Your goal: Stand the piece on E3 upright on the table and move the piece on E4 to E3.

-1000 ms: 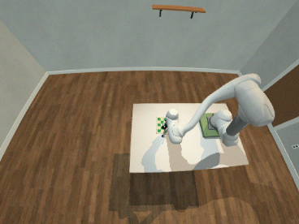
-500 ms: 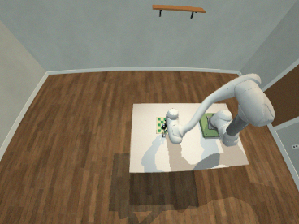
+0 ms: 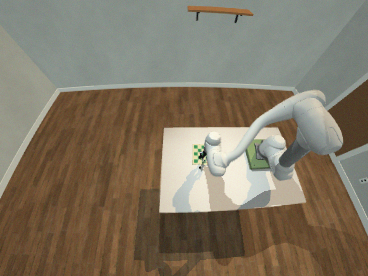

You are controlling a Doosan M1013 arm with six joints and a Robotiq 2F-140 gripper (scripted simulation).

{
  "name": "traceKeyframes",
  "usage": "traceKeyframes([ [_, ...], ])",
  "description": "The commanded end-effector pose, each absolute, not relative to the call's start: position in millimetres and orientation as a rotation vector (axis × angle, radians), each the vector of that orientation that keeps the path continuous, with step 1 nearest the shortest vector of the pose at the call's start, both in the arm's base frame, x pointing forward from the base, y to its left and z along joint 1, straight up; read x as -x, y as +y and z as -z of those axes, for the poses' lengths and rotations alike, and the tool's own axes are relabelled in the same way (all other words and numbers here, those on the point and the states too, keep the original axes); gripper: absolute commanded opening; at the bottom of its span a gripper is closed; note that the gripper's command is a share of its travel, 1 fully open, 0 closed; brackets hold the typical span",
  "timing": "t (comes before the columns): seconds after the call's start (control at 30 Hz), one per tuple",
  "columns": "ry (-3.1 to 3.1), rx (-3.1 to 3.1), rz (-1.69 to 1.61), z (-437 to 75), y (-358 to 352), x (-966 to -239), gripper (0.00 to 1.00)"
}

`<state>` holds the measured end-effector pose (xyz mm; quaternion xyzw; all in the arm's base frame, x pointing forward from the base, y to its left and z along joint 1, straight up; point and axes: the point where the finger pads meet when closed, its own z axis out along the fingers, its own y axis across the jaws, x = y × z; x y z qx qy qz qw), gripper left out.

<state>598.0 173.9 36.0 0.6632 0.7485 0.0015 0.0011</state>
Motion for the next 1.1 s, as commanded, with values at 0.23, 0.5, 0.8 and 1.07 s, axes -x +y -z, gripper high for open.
traceKeyframes([
  [0.23, 2.350, -2.082, -0.005, -86.5, 173.9, -597.9, 0.22],
  [0.5, 2.350, -2.082, -0.005, -98.4, 173.8, -597.8, 0.22],
  [0.8, 2.350, -2.082, -0.005, -98.6, 173.8, -597.8, 1.00],
  [1.07, 2.350, -2.082, -0.005, -98.6, 173.8, -597.8, 1.00],
])
